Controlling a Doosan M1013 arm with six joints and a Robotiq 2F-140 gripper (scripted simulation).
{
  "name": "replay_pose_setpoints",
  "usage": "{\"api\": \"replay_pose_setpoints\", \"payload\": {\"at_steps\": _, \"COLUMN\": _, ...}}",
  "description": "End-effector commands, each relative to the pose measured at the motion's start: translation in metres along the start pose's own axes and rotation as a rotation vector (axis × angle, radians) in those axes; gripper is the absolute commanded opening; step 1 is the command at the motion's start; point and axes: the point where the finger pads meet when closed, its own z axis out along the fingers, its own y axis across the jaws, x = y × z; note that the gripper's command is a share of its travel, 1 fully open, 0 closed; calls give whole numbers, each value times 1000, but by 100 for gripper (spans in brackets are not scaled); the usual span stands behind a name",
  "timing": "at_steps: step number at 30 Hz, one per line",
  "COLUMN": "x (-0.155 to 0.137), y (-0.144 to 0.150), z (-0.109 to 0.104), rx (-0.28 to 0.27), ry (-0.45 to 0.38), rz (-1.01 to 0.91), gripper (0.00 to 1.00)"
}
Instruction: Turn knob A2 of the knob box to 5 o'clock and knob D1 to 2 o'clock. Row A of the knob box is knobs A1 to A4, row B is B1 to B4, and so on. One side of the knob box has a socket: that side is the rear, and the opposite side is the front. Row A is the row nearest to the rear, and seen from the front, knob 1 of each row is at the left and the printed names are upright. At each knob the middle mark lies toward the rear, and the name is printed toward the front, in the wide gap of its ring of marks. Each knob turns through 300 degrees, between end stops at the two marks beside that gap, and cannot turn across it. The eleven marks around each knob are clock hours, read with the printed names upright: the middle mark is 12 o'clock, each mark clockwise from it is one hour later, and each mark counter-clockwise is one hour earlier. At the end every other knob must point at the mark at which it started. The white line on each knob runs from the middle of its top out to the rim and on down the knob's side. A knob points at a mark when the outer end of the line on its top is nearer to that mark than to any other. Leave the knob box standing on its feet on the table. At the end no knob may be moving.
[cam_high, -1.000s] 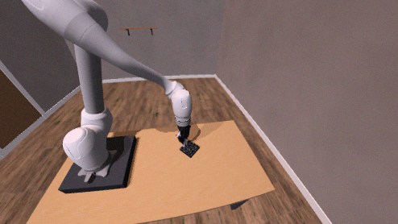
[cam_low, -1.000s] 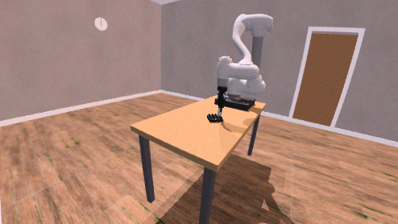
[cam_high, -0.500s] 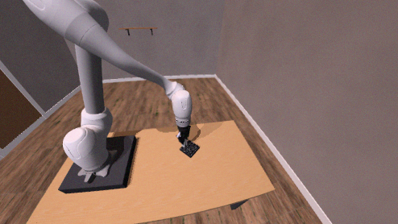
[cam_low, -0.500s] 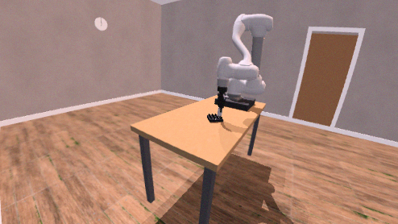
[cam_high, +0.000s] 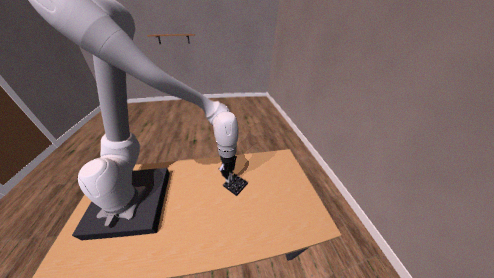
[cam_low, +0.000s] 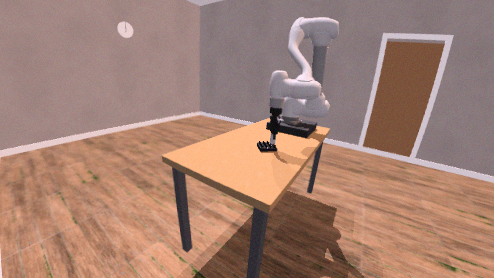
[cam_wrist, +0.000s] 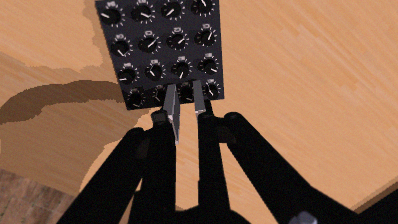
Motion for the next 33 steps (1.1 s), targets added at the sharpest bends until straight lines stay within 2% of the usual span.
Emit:
{"api": "replay_pose_setpoints", "payload": {"at_steps": 1, "x": 0, "y": 0, "z": 0, "rx": 0, "ry": 0, "rz": 0, "gripper": 12}}
{"api": "replay_pose_setpoints", "payload": {"at_steps": 13, "x": 0, "y": 0, "z": 0, "rx": 0, "ry": 0, "rz": 0, "gripper": 12}}
{"api": "replay_pose_setpoints", "payload": {"at_steps": 14, "x": 0, "y": 0, "z": 0, "rx": 0, "ry": 0, "rz": 0, "gripper": 5}}
{"api": "replay_pose_setpoints", "payload": {"at_steps": 33, "x": 0, "y": 0, "z": 0, "rx": 0, "ry": 0, "rz": 0, "gripper": 5}}
